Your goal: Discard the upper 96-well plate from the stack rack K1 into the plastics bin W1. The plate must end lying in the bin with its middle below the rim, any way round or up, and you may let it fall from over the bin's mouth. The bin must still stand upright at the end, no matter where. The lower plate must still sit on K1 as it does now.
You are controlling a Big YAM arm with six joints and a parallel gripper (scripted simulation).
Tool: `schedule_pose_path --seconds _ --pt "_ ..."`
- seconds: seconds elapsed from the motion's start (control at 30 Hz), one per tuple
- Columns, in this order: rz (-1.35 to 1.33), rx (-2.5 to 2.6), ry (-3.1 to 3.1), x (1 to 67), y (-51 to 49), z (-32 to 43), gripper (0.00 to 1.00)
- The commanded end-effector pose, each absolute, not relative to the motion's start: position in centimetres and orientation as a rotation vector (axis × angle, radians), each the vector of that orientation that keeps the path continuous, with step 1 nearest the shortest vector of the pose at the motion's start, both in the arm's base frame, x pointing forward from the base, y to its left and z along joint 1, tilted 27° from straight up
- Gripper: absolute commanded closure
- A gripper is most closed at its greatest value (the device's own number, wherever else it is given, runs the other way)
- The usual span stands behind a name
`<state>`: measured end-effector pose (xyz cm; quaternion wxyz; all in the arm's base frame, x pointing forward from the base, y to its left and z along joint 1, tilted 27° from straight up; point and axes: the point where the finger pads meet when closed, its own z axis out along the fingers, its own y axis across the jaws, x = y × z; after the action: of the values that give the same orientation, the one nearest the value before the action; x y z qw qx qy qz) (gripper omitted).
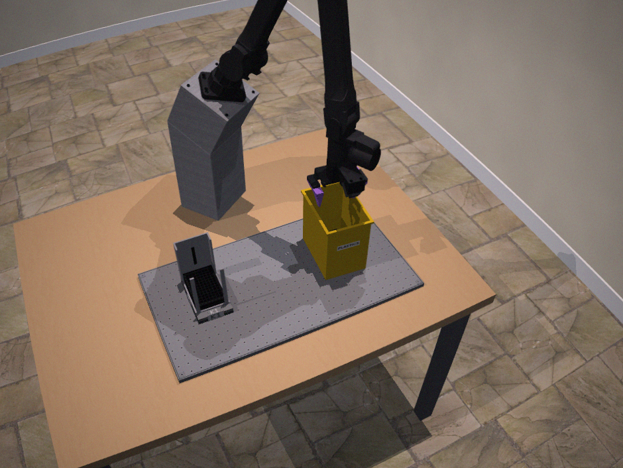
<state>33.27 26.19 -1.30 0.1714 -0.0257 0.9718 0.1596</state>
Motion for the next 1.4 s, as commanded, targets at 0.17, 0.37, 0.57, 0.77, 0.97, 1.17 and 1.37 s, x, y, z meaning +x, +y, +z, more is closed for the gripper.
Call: schedule_pose_path --seconds 0.17,0.37,0.57,0.77,0.97,1.17,1.37 --pt "0.473 -0.082 2.734 34.0 27.5 -0.1 0.00" --pt "0.473 -0.082 2.734 34.0 27.5 -0.1 0.00" --pt "0.481 -0.090 2.720 33.6 27.0 1.8 0.00" --pt "0.464 -0.086 2.737 32.6 25.5 2.5 0.00" --pt "0.442 -0.083 2.767 32.3 25.3 1.2 0.00" --pt "0.460 -0.083 2.743 32.6 25.5 1.9 0.00" --pt "0.460 -0.083 2.743 32.6 25.5 1.9 0.00"
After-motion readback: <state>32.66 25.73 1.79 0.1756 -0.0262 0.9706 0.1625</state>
